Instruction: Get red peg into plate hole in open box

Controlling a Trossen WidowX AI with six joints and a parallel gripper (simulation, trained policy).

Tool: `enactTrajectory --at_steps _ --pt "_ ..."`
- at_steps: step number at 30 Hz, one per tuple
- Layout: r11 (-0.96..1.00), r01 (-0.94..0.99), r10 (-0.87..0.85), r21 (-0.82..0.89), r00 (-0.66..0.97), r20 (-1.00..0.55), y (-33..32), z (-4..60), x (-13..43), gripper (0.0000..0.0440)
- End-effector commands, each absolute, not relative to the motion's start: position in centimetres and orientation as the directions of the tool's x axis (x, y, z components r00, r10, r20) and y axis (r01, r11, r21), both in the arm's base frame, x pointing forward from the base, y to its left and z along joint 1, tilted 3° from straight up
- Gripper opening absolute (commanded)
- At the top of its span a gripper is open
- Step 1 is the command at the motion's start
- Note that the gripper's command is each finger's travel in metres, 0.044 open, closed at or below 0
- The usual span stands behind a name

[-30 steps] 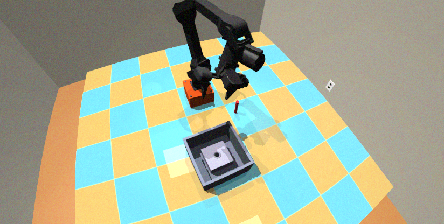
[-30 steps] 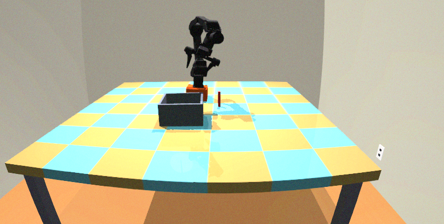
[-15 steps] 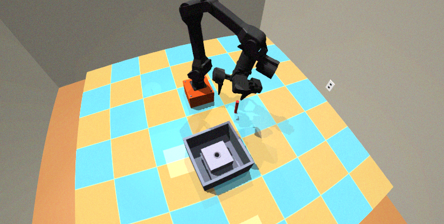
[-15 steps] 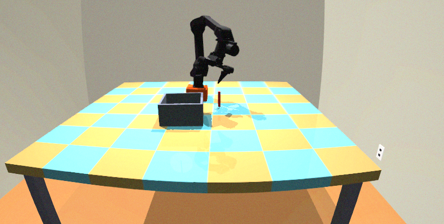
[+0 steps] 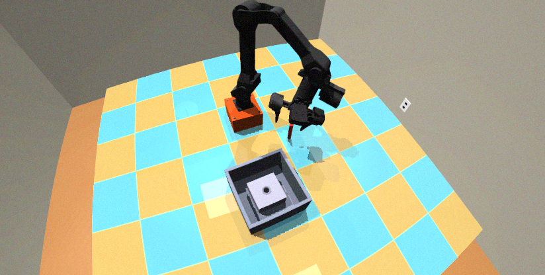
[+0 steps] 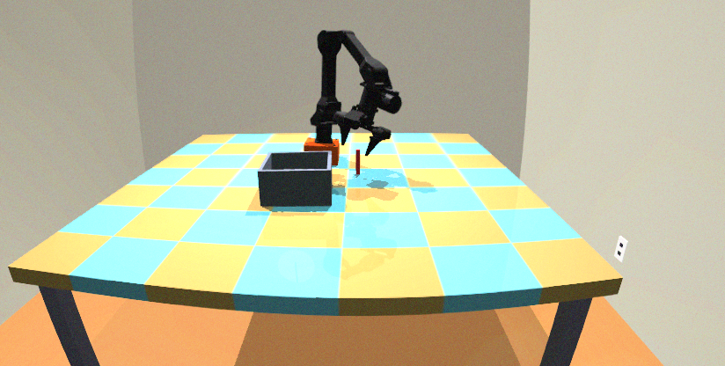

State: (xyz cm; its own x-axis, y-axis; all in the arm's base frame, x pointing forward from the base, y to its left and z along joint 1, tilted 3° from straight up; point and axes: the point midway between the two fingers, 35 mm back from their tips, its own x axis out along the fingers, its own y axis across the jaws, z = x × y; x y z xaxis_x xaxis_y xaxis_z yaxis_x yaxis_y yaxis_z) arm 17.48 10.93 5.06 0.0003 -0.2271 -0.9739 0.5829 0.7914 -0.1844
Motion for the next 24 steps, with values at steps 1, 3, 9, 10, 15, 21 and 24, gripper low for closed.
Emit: enactTrajectory --at_steps 1,3,9,10,15,21,24 --pt "0.785 0.592 -0.223 -0.182 -0.005 -0.975 11.2 3.7 17.4 0.0440" --pt "0.784 0.597 -0.216 -0.172 0.002 -0.976 11.4 2.8 17.5 0.0440" --pt "0.783 0.603 -0.200 -0.154 0.008 -0.980 11.7 0.7 17.7 0.0420" --pt "0.782 0.604 -0.198 -0.155 0.005 -0.980 11.7 0.4 17.7 0.0398" --pt "0.772 0.613 -0.198 -0.166 -0.017 -0.980 11.7 -0.8 17.5 0.0267" --pt "0.755 0.627 -0.209 -0.193 -0.049 -0.977 11.6 -1.6 17.4 0.0109" --pt "0.748 0.628 -0.223 -0.213 -0.065 -0.973 11.4 -1.8 17.4 0.0042"
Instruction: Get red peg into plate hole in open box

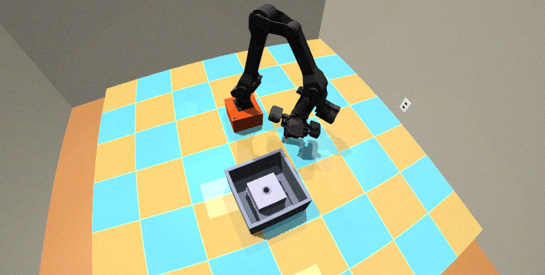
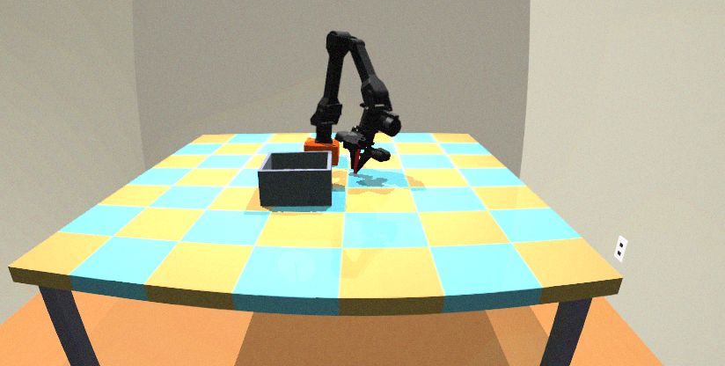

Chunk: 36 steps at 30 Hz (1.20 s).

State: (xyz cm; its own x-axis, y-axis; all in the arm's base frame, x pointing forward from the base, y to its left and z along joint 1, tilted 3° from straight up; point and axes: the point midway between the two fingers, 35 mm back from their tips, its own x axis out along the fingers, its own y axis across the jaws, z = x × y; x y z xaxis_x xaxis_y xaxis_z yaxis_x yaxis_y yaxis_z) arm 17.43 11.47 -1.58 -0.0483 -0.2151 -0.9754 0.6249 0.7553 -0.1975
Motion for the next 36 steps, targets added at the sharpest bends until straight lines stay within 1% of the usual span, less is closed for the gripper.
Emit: enactTrajectory --at_steps 1,7,21,27,36 --pt "0.747 0.627 -0.226 -0.219 -0.069 -0.972 11.5 -1.8 17.4 0.0025" --pt "0.751 0.628 -0.248 -0.204 -0.017 -0.969 11.2 0.2 19.0 0.0000" --pt "0.729 0.663 -0.283 -0.168 0.068 -0.957 9.8 6.1 22.0 0.0000" --pt "0.690 0.709 -0.298 -0.144 0.097 -0.950 8.7 8.4 23.8 0.0000" --pt "0.613 0.783 -0.322 -0.106 0.124 -0.939 5.6 10.2 26.6 0.0000"
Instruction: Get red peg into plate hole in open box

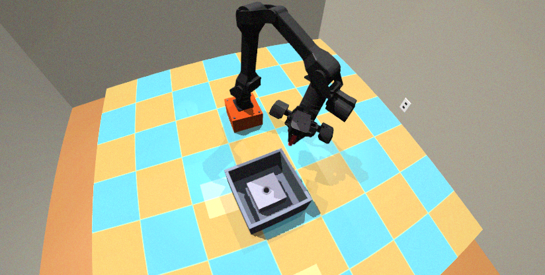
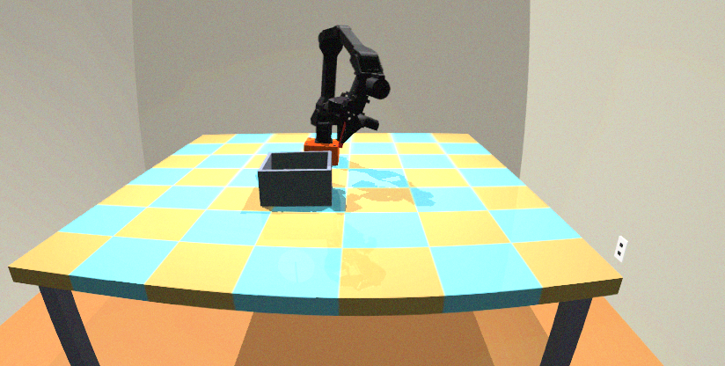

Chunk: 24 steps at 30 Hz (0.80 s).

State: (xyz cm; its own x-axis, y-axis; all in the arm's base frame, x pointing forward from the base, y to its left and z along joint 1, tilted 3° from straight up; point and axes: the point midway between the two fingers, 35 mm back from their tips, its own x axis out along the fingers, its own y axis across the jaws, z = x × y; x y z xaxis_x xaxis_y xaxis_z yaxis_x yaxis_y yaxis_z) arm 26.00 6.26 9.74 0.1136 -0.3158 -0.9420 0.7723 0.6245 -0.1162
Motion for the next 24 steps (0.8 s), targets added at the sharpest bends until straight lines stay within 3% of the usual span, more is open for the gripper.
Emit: enactTrajectory --at_steps 1,24 --pt "0.604 0.790 -0.324 -0.103 0.126 -0.938 5.2 10.3 26.9 0.0000" --pt "0.546 0.834 -0.326 -0.080 0.124 -0.937 -4.0 8.6 33.2 0.0000"
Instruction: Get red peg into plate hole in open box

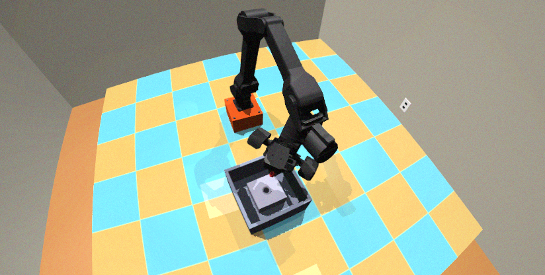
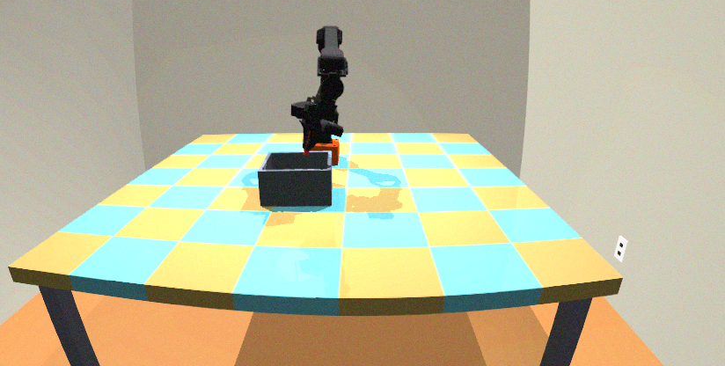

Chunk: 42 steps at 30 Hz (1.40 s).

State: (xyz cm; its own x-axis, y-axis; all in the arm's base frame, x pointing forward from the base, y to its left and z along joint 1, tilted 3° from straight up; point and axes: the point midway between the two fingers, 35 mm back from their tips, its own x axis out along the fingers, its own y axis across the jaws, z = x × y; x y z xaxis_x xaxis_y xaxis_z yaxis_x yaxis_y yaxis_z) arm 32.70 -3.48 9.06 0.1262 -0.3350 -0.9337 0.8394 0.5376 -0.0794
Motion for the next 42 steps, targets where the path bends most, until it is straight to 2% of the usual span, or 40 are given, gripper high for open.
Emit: enactTrajectory --at_steps 1,9,11,16,20,31,42 --pt "0.550 0.831 -0.322 -0.079 0.124 -0.939 -4.3 8.4 33.4 0.0000" --pt "0.601 0.796 -0.280 -0.077 0.119 -0.953 -5.8 6.1 34.7 0.0002" --pt "0.615 0.784 -0.266 -0.082 0.108 -0.958 -5.9 5.3 34.7 0.0027" --pt "0.636 0.767 -0.231 -0.085 0.084 -0.969 -6.3 3.7 34.9 0.0142" --pt "0.665 0.742 -0.223 -0.079 0.097 -0.970 -7.0 4.0 35.8 0.0153" --pt "0.675 0.737 -0.136 -0.007 0.115 -0.984 -7.2 5.4 39.8 0.0440" --pt "0.697 0.704 -0.047 0.134 0.231 -0.972 -6.0 8.0 44.7 0.0440"
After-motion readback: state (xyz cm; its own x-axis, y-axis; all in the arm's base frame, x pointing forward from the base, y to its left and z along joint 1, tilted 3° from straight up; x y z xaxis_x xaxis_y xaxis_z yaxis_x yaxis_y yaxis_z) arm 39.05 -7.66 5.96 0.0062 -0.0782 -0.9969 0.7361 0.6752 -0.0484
